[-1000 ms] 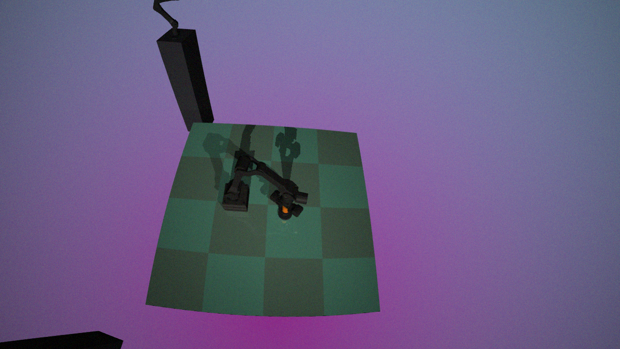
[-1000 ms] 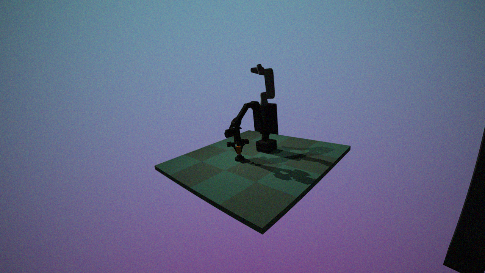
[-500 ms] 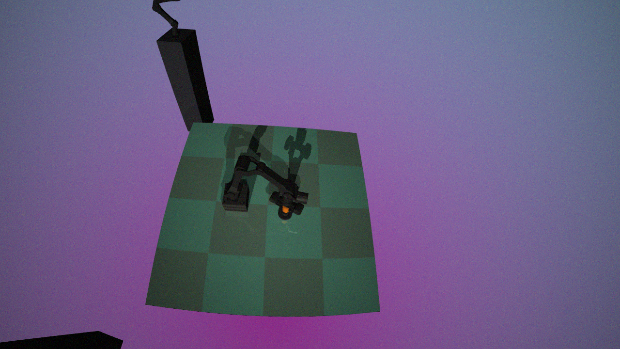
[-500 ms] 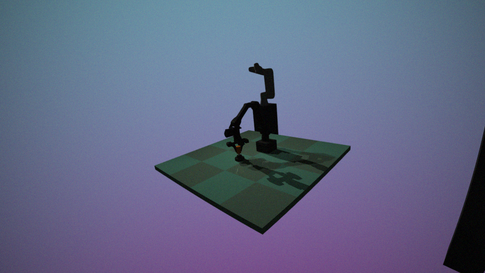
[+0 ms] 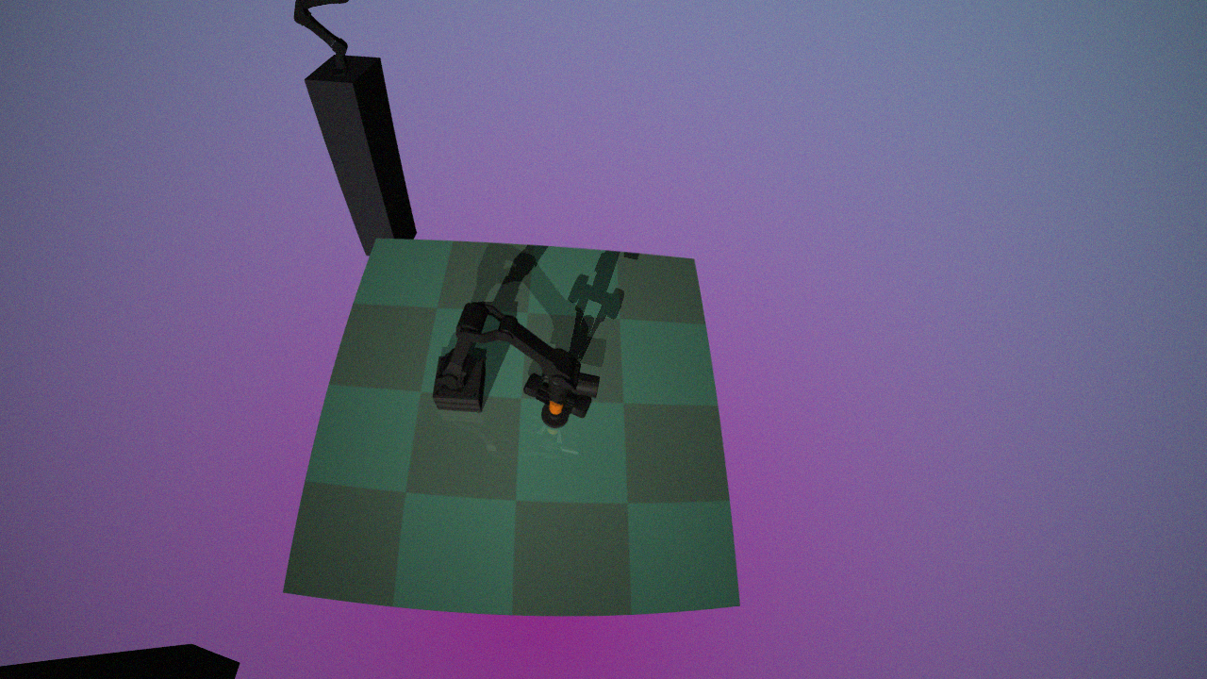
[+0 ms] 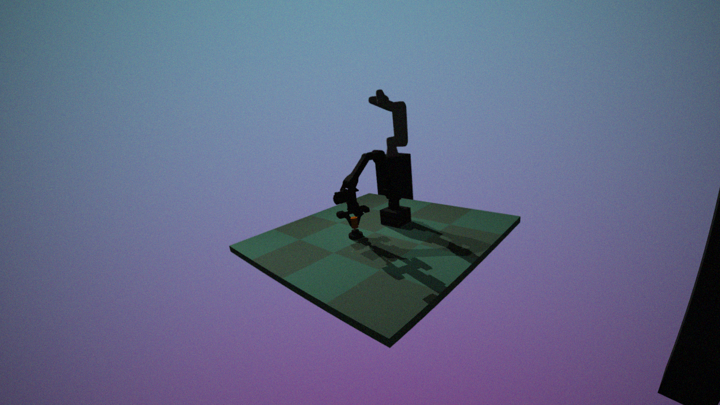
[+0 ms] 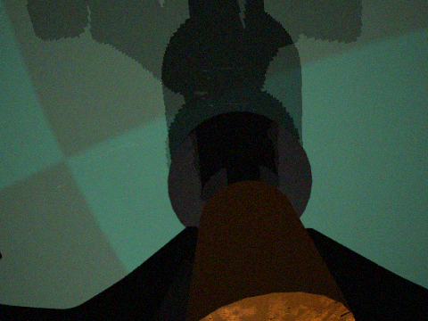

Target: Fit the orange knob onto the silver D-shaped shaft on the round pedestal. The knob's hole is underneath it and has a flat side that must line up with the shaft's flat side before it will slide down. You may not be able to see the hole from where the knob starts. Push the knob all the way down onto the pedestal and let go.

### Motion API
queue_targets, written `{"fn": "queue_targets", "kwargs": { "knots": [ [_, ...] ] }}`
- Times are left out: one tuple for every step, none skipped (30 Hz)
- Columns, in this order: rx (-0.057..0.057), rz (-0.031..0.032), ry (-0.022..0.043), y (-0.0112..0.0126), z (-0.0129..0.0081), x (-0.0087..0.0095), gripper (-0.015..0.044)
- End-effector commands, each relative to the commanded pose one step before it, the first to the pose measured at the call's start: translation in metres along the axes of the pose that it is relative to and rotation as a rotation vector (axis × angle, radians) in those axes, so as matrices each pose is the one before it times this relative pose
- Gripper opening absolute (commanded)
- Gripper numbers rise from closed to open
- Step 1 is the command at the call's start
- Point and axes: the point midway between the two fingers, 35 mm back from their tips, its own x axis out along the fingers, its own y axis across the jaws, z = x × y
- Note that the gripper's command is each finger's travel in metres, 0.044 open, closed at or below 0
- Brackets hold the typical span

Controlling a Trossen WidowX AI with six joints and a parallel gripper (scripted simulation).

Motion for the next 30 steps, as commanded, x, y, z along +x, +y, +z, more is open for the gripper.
{"fn": "queue_targets", "kwargs": {
  "knots": [
    [-0.0048, -0.00168, 0.00233, -0.00106, 0.00008, 0.0006, 0.0],
    [0.0, 0.0, 0.0, 0.0, 0.0, 0.0, 0.0],
    [0.0, -0.00001, 0.0, -0.00013, 0.00004, 0.0, 0.0],
    [0.0, 0.0, 0.0, 0.0, 0.0, 0.0, 0.0],
    [0.0, 0.0, 0.0, -0.00004, -0.00001, 0.00045, 0.0],
    [0.0, 0.0, 0.0, 0.0, 0.0, 0.0, 0.0],
    [0.0, 0.0, 0.0, 0.0, 0.0, 0.0, 0.0],
    [0.0, 0.0, 0.0, 0.0, 0.0, 0.0, 0.0],
    [0.0, 0.0, 0.0, 0.0, 0.0, 0.0, 0.0],
    [0.0, 0.0, 0.0, 0.00009, -0.00008, -0.00132, 0.0],
    [0.0, 0.0, 0.00001, 0.00009, -0.00012, -0.00179, 0.0],
    [0.0, 0.0, 0.0, 0.00002, -0.00004, -0.00051, 0.0],
    [0.0, 0.0, 0.0, 0.00003, -0.00004, -0.00059, 0.0],
    [0.0, -0.00001, 0.0, -0.00007, -0.00002, -0.00066, 0.0],
    [0.0, -0.00001, 0.0, -0.00011, -0.00001, -0.00044, 0.0],
    [-0.0088, 0.0, 0.0, -0.00002, 0.0, -0.00003, 0.0],
    [-0.0167, 0.0, 0.0, -0.00004, 0.0, -0.00004, 0.0],
    [-0.0283, 0.0, 0.0, -0.00006, 0.0, -0.00004, 0.0],
    [-0.0323, 0.0, 0.0, -0.00007, -0.00001, -0.00001, 0.0],
    [-0.0387, 0.0, 0.0, -0.00008, -0.00002, 0.00007, 0.0],
    [-0.0435, 0.00001, 0.0, -0.00005, -0.00003, 0.00025, 0.0],
    [-0.0307, 0.00001, 0.0, 0.00006, -0.00003, 0.00048, 0.0],
    [-0.0104, 0.00002, 0.0, 0.00021, -0.00001, 0.00064, 0.0],
    [0.0, 0.00002, 0.0, 0.00019, 0.00001, 0.00049, 0.0],
    [0.0, 0.00001, 0.0, 0.00014, 0.00002, 0.00045, 0.0],
    [0.0, 0.00001, 0.0, 0.00016, 0.00002, 0.00044, 0.0],
    [0.0, 0.00001, 0.0, 0.00009, 0.00002, 0.00005, 0.0],
    [0.0, 0.0, 0.0, 0.00005, 0.00002, 0.00027, 0.0],
    [0.0, 0.0, 0.0, 0.00001, 0.00002, 0.00024, 0.0],
    [0.0, 0.0, 0.0, -0.00002, 0.00002, 0.00021, 0.0]
  ]
}}
